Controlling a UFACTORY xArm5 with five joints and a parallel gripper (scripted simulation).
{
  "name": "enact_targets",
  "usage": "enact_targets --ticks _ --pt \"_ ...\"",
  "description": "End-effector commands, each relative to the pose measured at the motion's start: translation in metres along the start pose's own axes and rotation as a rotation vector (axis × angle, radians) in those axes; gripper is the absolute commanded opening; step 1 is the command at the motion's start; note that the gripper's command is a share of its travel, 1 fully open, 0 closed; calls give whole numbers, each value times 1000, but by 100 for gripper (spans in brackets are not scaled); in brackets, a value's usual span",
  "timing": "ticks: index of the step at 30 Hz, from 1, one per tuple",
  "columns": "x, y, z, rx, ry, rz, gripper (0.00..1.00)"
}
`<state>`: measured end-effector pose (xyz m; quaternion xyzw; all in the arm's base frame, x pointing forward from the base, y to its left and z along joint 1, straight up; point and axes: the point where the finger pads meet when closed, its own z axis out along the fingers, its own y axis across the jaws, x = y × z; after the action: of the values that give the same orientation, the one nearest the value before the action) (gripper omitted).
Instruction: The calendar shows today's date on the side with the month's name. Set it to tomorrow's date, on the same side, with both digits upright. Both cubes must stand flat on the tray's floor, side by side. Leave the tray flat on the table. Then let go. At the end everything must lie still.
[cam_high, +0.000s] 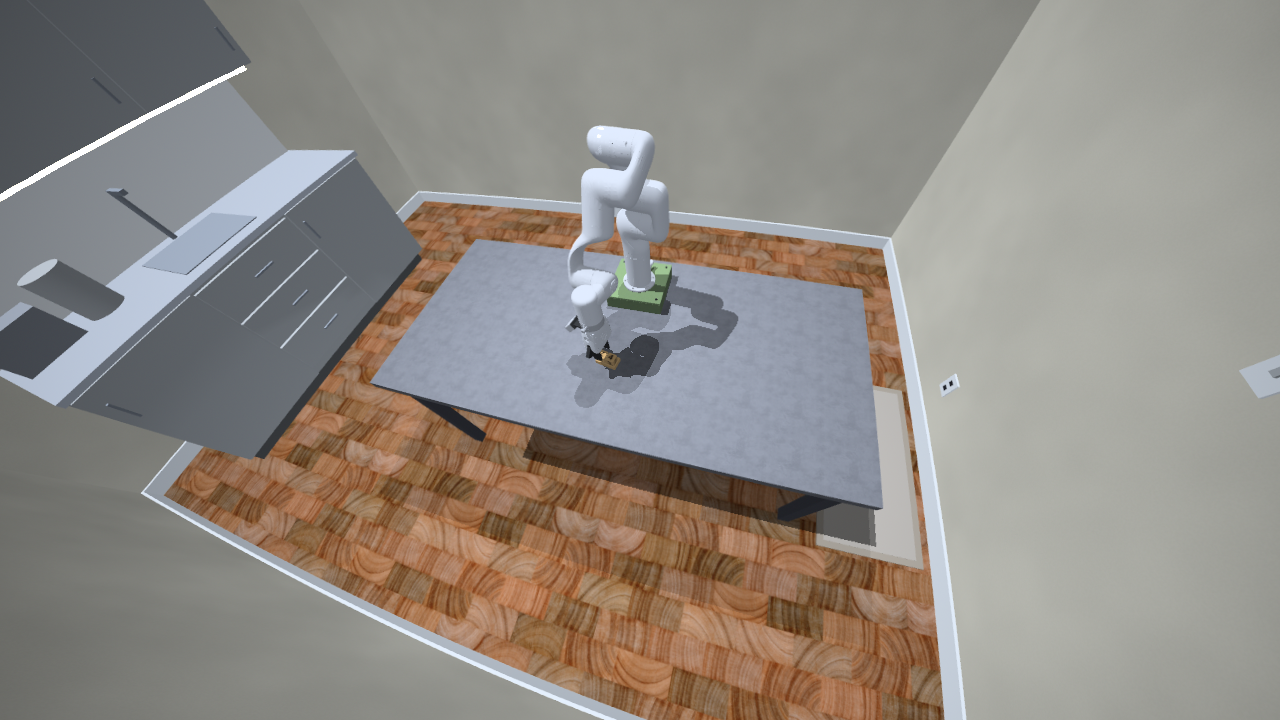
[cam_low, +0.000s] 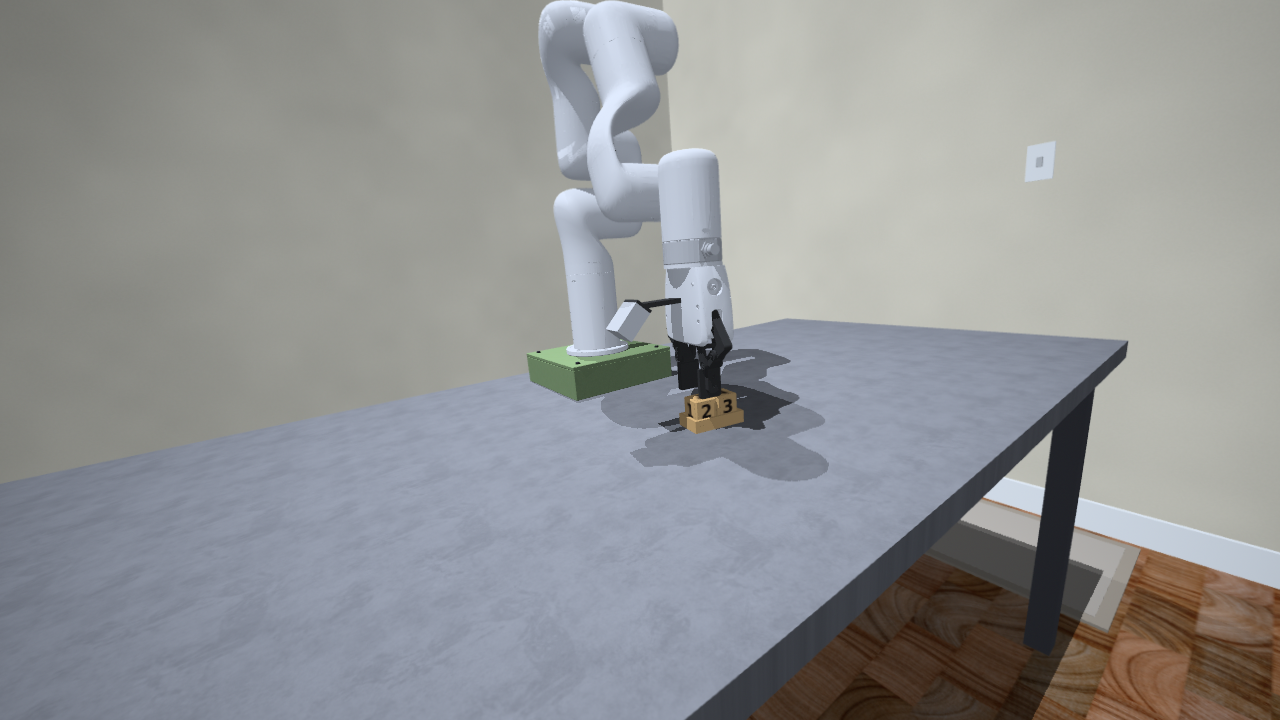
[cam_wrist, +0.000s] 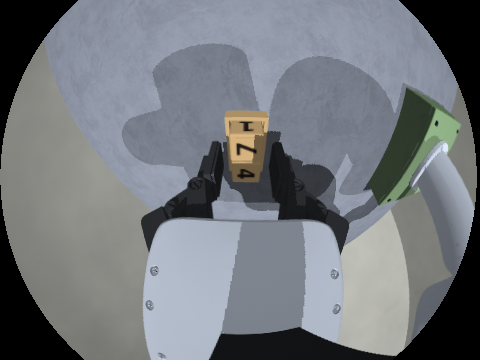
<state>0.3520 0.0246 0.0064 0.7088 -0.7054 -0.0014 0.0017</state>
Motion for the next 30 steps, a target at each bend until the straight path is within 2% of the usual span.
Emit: enact_targets --ticks 1,19,30 --pt "0 -1 1 3 0 0 49" --pt "0 -1 24 3 0 0 49" --pt "0 -1 27 3 0 0 49"
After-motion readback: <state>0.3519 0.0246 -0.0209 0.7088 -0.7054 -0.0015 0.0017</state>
